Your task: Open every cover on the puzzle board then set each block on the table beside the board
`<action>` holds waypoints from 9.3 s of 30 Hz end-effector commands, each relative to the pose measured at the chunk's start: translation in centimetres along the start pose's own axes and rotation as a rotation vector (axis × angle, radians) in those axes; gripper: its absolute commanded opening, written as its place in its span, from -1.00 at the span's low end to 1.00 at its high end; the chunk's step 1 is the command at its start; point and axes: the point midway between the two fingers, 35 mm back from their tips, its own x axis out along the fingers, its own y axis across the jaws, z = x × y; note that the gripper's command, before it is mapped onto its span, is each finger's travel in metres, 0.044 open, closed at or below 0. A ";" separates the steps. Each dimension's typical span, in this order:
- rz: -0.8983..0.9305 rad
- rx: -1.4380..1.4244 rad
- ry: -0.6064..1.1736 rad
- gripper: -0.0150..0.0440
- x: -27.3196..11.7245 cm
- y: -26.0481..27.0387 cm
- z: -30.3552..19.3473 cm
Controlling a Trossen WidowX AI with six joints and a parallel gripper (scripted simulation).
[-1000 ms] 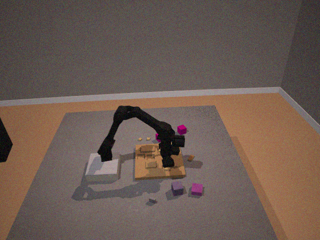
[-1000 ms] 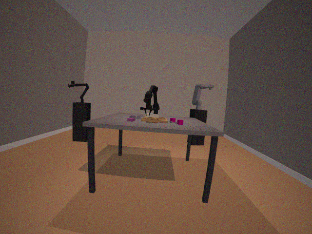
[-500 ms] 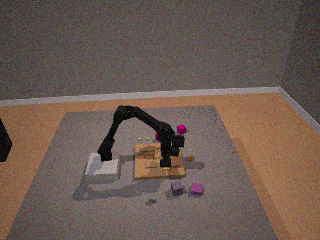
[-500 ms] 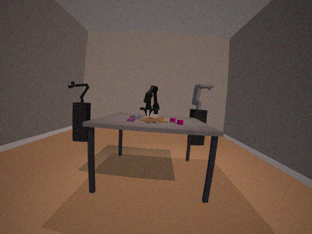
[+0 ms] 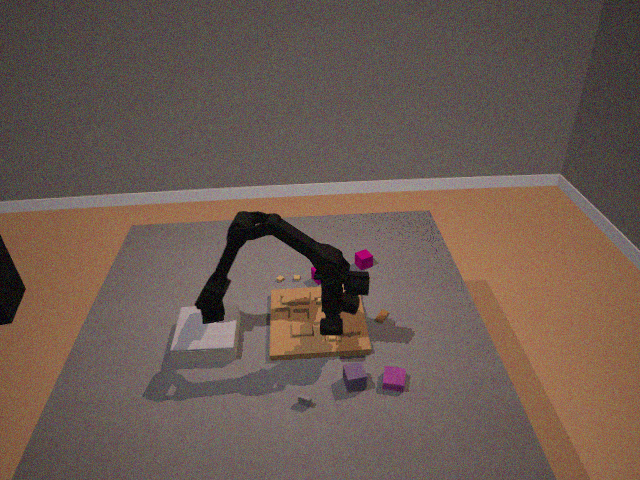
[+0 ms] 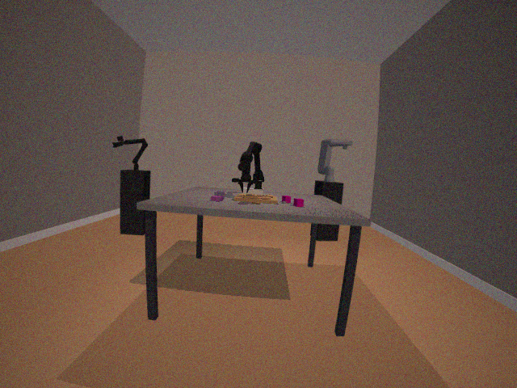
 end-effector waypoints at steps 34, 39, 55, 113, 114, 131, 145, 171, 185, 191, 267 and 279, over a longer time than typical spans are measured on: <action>-0.002 0.004 0.004 0.00 2.4 0.0 -0.1; -0.002 0.004 0.004 0.00 2.6 0.0 -0.1; -0.001 0.001 -0.004 -0.05 3.2 0.0 0.1; -0.002 0.004 0.003 -0.22 -4.1 -0.1 0.2; -0.002 0.004 0.003 -0.22 -4.3 -0.1 0.2; -0.004 0.004 0.004 -0.22 -6.2 -3.2 -1.0; -0.009 0.004 0.006 -0.22 -6.3 -8.3 -3.4; -0.015 0.004 0.011 -0.22 -6.0 -14.9 -8.2; -0.015 0.004 0.011 -0.22 -3.7 -15.1 -8.0; -0.015 0.004 0.011 -0.22 -2.7 -15.2 -8.0; -0.016 0.005 0.007 1.00 0.1 -15.2 -8.1; -0.015 0.004 0.011 1.00 -3.6 -15.0 -8.4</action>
